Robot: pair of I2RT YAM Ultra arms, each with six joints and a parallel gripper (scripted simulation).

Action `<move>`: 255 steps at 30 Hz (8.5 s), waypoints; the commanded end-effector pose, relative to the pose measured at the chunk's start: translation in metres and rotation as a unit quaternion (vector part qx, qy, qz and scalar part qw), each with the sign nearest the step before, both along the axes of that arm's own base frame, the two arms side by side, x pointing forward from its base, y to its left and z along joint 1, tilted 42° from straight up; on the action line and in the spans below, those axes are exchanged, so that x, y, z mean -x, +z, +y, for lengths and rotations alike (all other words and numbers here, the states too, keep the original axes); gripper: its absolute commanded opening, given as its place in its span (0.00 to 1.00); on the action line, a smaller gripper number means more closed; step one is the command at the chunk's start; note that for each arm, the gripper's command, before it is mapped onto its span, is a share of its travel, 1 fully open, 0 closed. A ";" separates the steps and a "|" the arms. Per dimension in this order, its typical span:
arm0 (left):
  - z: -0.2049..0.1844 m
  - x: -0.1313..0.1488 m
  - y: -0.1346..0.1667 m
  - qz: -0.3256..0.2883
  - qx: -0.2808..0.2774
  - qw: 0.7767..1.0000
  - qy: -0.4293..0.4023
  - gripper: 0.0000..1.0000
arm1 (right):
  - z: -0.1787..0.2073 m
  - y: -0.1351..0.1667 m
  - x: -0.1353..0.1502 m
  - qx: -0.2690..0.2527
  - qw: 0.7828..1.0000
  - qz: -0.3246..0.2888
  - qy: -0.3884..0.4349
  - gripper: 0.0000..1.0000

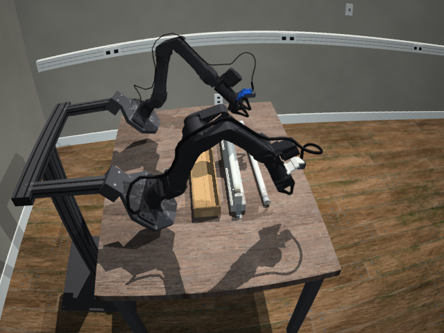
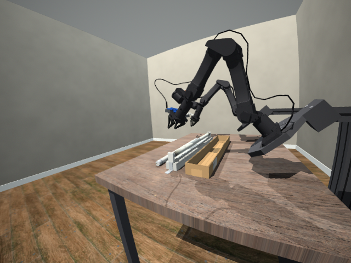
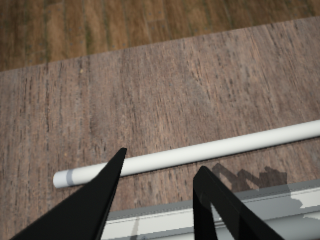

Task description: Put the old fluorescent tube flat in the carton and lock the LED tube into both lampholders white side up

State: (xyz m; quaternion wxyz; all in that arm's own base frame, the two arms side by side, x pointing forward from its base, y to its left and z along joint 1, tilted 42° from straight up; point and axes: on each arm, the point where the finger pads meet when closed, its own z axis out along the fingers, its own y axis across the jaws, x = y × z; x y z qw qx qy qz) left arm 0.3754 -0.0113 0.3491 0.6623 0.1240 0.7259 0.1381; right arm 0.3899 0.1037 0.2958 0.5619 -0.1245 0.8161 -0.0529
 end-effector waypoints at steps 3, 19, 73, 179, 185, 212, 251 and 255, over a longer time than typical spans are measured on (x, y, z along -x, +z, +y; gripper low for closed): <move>0.001 -0.004 0.039 -0.028 0.129 0.991 -0.020 0.49 | -0.030 0.065 -0.002 -0.111 0.988 -0.106 0.013 0.49; 0.008 0.008 0.098 -0.093 0.181 0.979 -0.024 0.49 | -0.103 0.154 0.022 -0.136 0.962 -0.234 -0.040 0.49; -0.020 0.013 -0.090 0.375 -0.408 0.801 -0.229 0.49 | 0.186 -0.131 0.094 0.445 0.755 0.297 0.378 0.49; -0.021 -0.002 -0.141 0.379 -0.443 0.771 -0.256 0.11 | 0.197 -0.198 0.111 0.512 0.690 0.296 0.417 0.11; -0.020 -0.004 -0.143 0.372 -0.446 0.776 -0.248 0.11 | 0.199 -0.197 0.107 0.516 0.697 0.283 0.409 0.11; -0.018 -0.001 -0.144 0.303 -0.479 0.800 -0.196 0.11 | 0.198 -0.197 0.109 0.554 0.716 0.204 0.372 0.11; -0.016 0.009 -0.154 0.243 -0.508 0.813 -0.148 0.11 | 0.196 -0.203 0.121 0.587 0.721 0.132 0.343 0.11; -0.015 0.011 -0.156 0.246 -0.507 0.812 -0.150 0.49 | 0.198 -0.199 0.120 0.583 0.725 0.130 0.342 0.11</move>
